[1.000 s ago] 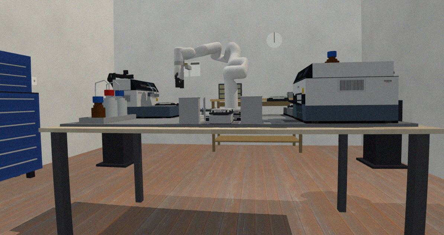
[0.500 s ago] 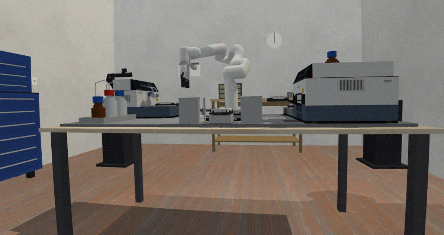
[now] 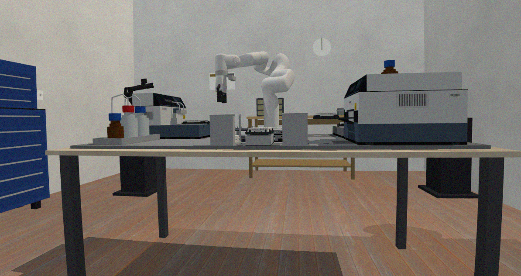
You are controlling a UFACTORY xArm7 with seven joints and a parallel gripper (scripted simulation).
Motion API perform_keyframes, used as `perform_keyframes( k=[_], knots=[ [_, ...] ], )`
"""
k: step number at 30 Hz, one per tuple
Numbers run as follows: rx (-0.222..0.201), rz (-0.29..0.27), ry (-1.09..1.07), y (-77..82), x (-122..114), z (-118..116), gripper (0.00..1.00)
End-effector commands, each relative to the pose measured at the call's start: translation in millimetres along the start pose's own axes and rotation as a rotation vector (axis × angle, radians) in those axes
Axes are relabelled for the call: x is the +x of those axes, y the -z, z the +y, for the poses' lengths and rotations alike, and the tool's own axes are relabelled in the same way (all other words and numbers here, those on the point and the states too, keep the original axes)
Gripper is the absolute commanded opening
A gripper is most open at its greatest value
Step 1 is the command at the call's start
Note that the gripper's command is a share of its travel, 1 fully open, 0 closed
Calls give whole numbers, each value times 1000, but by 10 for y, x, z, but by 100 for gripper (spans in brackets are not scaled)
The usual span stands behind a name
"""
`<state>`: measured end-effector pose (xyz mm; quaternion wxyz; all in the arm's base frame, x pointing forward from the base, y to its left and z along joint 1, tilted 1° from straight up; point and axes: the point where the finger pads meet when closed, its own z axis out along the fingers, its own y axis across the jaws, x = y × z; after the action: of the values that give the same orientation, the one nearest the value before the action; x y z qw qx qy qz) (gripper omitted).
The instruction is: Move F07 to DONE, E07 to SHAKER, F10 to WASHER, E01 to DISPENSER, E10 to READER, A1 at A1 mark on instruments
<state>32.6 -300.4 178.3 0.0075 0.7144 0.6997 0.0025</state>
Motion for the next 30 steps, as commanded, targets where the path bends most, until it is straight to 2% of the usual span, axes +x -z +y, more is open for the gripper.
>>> perform_keyframes(
  k=[1,30],
  knots=[
    [-2,-5,0,14,31,80,100],
    [-3,-4,0,15,407,899,100]
  ],
)
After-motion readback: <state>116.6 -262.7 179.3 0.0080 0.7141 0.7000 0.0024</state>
